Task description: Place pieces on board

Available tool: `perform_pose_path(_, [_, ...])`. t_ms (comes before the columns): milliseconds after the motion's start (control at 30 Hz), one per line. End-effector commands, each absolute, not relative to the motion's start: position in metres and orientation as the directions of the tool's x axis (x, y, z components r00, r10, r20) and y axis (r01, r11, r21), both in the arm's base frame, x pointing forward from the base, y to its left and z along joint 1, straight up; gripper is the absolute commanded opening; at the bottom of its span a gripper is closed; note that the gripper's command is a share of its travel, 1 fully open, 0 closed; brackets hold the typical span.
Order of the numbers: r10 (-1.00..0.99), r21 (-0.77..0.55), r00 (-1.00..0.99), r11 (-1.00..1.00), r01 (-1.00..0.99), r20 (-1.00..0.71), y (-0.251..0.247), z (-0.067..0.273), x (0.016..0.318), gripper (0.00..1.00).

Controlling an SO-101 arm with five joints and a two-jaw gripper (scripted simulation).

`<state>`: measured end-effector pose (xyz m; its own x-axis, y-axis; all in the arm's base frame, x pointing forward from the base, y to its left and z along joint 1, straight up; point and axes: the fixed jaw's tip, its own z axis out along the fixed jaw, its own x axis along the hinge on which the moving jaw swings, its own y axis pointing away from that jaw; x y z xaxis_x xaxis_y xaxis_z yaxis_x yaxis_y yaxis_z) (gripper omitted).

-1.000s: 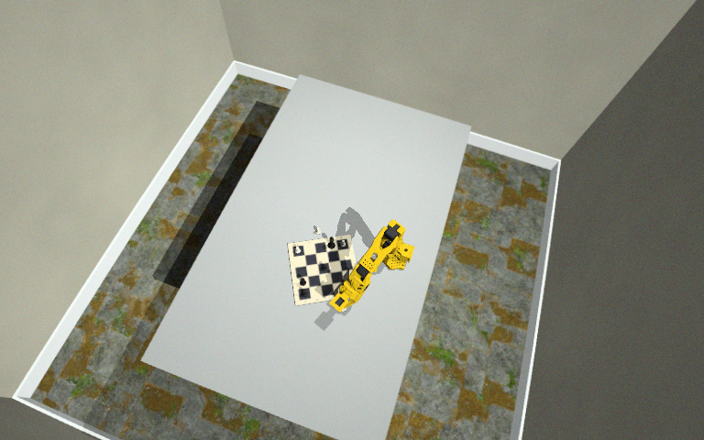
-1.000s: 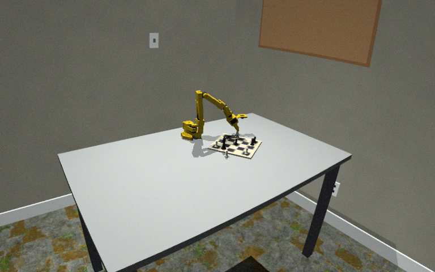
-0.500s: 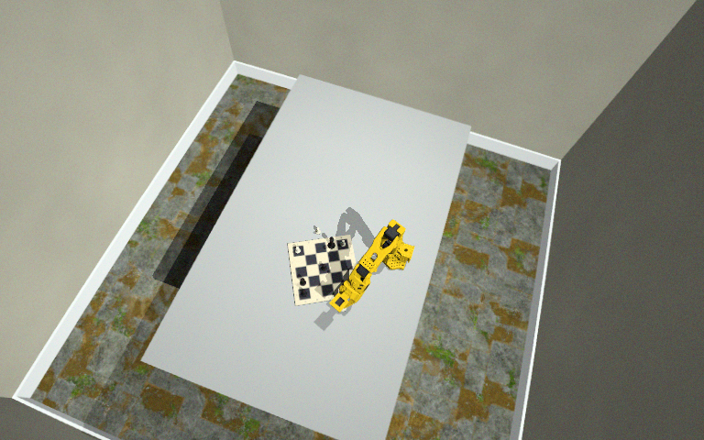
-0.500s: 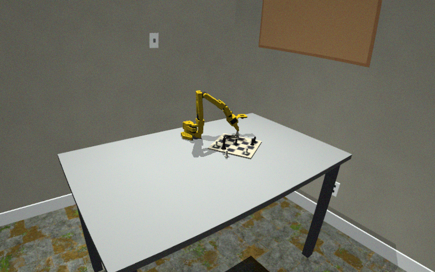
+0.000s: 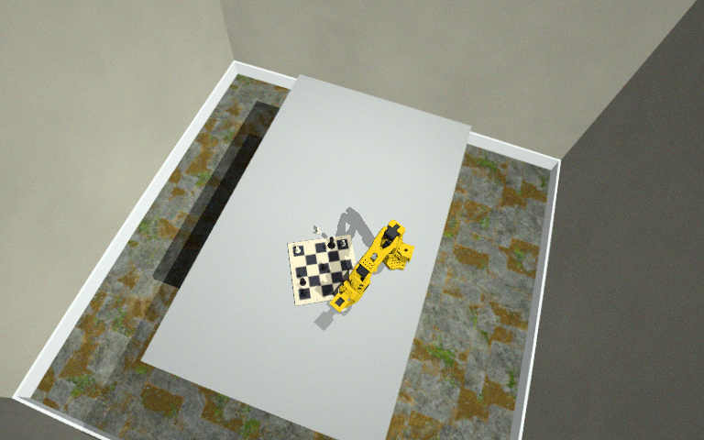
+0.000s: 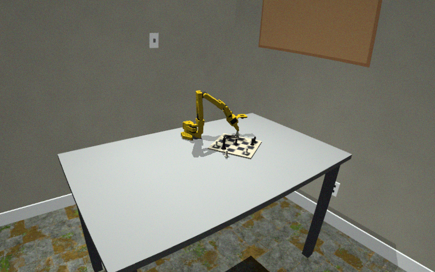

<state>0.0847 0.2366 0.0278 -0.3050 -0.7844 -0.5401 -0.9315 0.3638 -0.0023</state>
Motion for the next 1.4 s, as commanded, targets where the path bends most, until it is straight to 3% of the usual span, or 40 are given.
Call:
perform_pose_path(0, [-0.794,-0.002,-0.312,0.367,-0.93,-0.522,0.233,0.022,0.085,0.0])
perform_pose_path(1367, [-0.793,-0.006,-0.312,0.369,-0.929,-0.523,0.231,0.097,0.086,0.0])
